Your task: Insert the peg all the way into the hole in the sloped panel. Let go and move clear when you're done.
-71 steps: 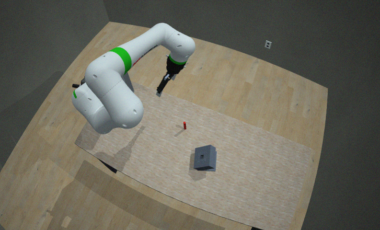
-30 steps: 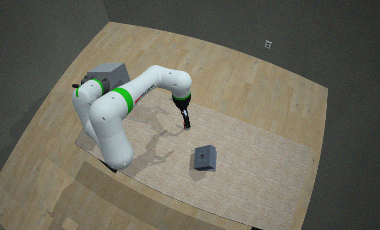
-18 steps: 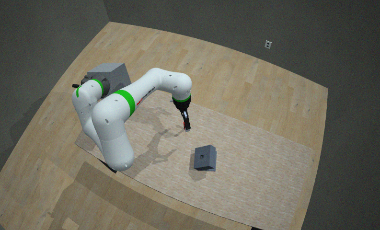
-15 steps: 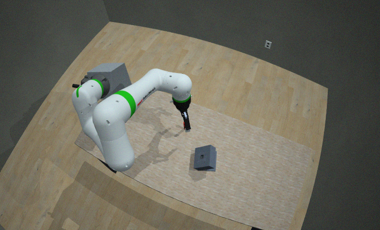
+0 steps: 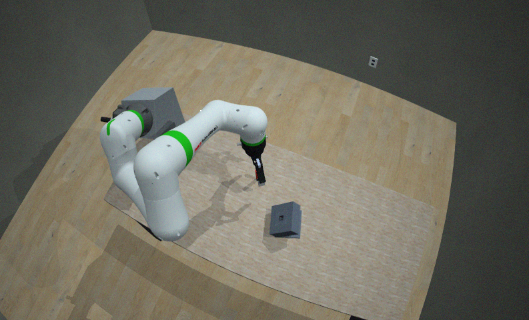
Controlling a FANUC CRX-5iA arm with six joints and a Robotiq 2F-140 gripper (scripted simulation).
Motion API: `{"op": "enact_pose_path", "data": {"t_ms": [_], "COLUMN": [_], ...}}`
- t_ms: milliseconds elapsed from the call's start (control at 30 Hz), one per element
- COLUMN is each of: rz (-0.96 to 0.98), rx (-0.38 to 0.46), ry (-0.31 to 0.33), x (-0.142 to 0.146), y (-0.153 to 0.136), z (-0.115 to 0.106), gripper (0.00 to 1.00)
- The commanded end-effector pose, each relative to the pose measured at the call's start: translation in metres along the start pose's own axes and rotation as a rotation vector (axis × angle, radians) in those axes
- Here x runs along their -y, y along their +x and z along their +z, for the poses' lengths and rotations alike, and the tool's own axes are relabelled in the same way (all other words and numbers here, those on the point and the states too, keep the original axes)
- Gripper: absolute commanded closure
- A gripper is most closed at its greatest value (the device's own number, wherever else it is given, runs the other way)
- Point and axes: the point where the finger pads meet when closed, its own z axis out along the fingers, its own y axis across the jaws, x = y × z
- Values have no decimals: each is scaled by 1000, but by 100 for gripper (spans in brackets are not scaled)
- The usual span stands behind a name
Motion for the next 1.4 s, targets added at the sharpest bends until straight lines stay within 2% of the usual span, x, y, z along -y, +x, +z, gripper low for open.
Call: {"op": "enact_pose_path", "data": {"t_ms": [0,467,1367], "rz": [0,0,0], "rx": [-1,-1,-1], "ry": [0,0,0], "x": [0,0,0], "y": [0,0,0], "z": [5,19,17], "gripper": [0,0,43]}}
